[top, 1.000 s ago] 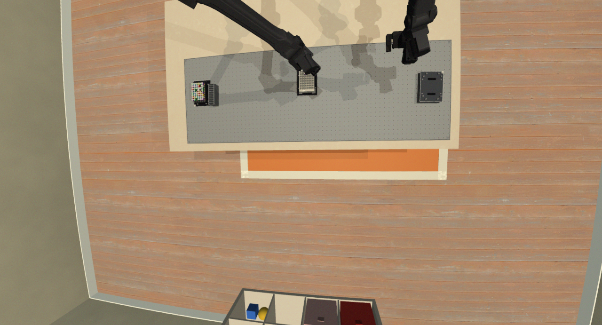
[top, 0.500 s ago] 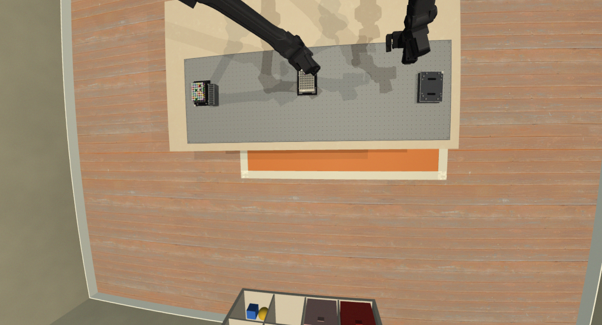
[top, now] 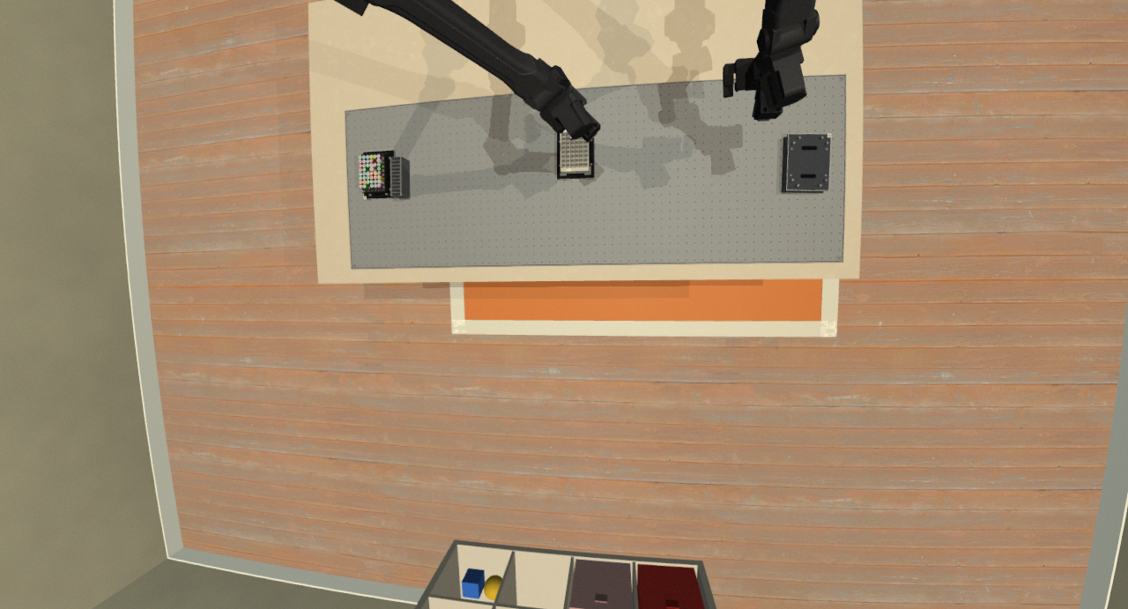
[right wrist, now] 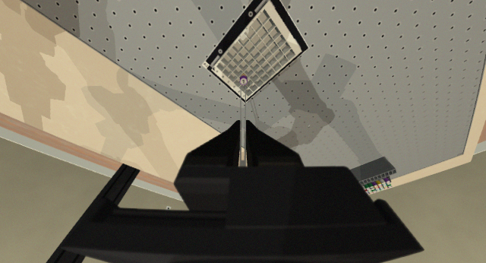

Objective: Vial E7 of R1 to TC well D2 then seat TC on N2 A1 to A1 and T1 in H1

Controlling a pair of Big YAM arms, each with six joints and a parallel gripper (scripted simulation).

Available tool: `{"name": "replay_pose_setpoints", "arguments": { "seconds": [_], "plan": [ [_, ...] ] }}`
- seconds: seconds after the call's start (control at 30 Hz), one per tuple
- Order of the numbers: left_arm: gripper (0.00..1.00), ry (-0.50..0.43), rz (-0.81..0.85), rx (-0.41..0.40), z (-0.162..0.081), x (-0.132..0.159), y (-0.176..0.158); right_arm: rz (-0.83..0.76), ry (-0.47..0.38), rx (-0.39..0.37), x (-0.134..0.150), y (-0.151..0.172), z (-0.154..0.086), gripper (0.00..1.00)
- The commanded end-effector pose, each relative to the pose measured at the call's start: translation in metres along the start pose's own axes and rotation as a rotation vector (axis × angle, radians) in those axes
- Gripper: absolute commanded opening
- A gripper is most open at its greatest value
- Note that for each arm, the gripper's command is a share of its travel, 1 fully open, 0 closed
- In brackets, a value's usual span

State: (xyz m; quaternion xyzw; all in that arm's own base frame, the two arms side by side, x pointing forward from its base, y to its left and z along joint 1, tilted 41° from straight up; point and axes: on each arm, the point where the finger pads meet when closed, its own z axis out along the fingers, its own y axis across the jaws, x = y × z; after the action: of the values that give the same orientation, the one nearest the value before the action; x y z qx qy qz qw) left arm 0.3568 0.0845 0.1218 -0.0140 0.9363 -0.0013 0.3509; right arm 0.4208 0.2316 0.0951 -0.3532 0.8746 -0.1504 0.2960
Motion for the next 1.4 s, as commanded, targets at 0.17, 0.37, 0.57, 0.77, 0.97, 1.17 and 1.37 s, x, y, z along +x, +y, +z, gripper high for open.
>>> {"name": "replay_pose_setpoints", "arguments": {
  "seconds": [0.17, 0.37, 0.57, 0.77, 0.97, 1.17, 1.37],
  "plan": [
    [1.00, -0.016, 0.015, -0.003, -0.002, -0.008, 0.002, 0.004, -0.015, 0.000, -0.002, -0.002, -0.008, 0.07],
    [1.00, -0.016, 0.015, -0.003, -0.002, -0.008, 0.002, 0.002, -0.008, 0.002, 0.000, -0.002, 0.000, 0.07],
    [1.00, -0.016, 0.015, -0.003, -0.002, -0.008, 0.002, 0.000, 0.006, 0.003, 0.003, -0.003, 0.008, 0.07],
    [1.00, -0.016, 0.015, -0.003, -0.002, -0.008, 0.002, -0.001, 0.010, 0.002, 0.005, -0.002, 0.009, 0.07],
    [1.00, -0.016, 0.015, -0.003, -0.002, -0.008, 0.002, -0.002, 0.010, 0.002, 0.006, -0.003, 0.011, 0.07],
    [1.00, -0.016, 0.015, -0.003, -0.002, -0.008, 0.002, 0.000, 0.006, 0.003, 0.004, -0.004, 0.011, 0.07],
    [1.00, -0.016, 0.015, -0.003, -0.002, -0.008, 0.002, -0.001, 0.010, 0.002, 0.007, -0.003, 0.013, 0.07]
  ]
}}
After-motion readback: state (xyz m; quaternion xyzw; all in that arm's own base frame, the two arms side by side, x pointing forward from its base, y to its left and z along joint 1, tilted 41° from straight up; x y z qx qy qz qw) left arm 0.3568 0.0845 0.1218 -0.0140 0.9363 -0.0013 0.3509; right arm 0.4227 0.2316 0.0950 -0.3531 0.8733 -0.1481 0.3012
